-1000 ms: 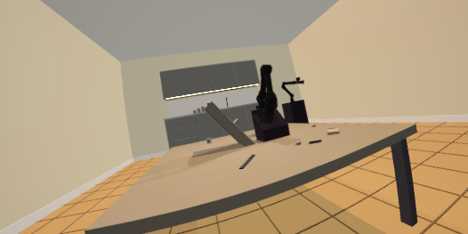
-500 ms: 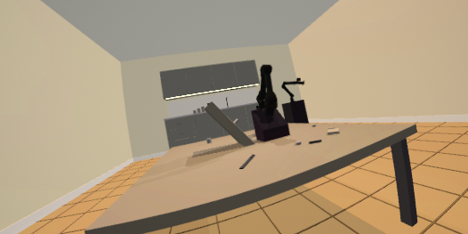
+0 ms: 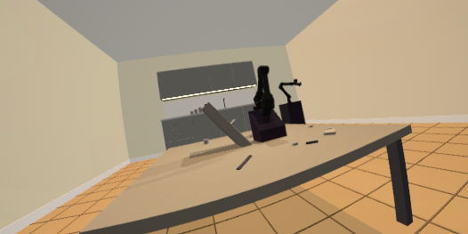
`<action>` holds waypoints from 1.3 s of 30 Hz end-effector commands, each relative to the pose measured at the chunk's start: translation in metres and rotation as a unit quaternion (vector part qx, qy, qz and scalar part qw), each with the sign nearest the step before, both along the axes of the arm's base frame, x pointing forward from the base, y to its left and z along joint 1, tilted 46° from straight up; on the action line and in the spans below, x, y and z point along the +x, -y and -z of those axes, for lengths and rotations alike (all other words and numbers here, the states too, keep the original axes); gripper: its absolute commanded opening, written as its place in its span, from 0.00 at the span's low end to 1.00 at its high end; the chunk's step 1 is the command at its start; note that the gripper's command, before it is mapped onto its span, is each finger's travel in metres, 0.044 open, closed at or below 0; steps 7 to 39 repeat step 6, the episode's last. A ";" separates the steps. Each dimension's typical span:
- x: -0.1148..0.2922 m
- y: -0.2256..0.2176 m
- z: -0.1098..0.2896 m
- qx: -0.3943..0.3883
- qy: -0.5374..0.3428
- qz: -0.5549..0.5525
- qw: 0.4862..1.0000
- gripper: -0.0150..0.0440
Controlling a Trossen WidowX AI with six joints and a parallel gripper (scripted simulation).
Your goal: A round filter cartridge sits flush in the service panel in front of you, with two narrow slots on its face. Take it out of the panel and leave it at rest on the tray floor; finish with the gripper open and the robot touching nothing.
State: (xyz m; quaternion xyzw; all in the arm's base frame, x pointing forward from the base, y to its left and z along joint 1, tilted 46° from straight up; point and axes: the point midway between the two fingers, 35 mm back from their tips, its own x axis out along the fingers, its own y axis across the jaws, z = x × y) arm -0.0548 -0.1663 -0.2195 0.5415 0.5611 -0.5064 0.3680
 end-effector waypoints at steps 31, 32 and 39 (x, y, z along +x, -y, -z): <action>0.000 -0.001 0.000 0.001 0.000 -0.001 1.000 1.00; 0.000 -0.001 0.000 0.001 0.000 -0.001 1.000 1.00; 0.000 -0.001 0.000 0.001 0.000 -0.001 1.000 1.00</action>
